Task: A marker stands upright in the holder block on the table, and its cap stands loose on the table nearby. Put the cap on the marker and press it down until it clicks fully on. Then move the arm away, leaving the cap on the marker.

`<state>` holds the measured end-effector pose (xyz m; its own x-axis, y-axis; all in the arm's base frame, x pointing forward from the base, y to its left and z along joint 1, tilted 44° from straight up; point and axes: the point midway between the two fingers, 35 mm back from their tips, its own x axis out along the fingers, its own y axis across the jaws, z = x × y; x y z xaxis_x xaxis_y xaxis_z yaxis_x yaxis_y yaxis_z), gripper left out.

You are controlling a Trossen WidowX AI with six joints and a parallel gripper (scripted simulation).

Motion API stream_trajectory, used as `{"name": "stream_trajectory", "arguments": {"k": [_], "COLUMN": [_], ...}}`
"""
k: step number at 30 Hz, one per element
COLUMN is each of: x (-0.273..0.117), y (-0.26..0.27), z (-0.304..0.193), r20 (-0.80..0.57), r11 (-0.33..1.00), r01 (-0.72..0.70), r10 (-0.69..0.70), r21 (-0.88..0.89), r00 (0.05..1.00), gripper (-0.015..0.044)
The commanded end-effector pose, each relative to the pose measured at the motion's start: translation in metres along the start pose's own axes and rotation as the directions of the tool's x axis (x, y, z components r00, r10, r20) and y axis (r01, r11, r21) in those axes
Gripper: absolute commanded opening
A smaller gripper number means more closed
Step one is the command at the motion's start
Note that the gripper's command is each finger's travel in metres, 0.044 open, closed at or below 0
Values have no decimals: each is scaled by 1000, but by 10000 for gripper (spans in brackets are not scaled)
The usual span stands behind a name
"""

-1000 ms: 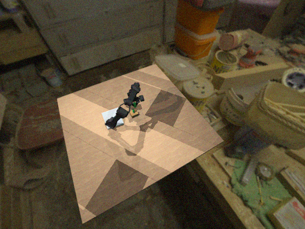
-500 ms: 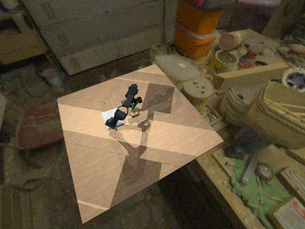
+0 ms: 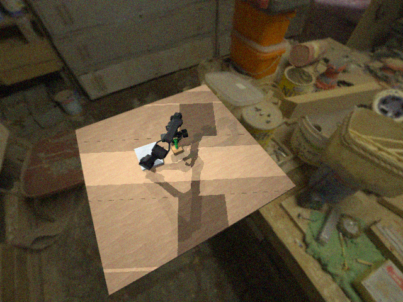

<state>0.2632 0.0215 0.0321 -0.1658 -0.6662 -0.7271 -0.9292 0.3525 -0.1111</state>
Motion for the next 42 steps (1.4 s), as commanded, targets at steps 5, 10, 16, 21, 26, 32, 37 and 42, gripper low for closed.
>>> {"name": "stream_trajectory", "arguments": {"k": [5, 10, 16, 21, 26, 32, 37, 42], "x": [16, 24, 33, 38, 38, 38, 38, 38], "y": [0, 0, 1, 1, 1, 1, 1, 1], "z": [-2, -2, -3, -3, -3, -3, -3, -3], "r20": [-8, -8, -9, -10, -10, -10, -10, -7], "r11": [1000, 1000, 1000, 1000, 1000, 1000, 1000, 1000], "r01": [-2, -2, -2, -2, -2, -2, -2, -3], "r10": [2, 2, 2, 2, 2, 2, 2, 3], "r21": [-5, -5, -5, -5, -5, -5, -5, 0], "r00": [1000, 1000, 1000, 1000, 1000, 1000, 1000, 1000], "gripper": [0, 0, 0, 0, 0, 0, 0, 26]}}
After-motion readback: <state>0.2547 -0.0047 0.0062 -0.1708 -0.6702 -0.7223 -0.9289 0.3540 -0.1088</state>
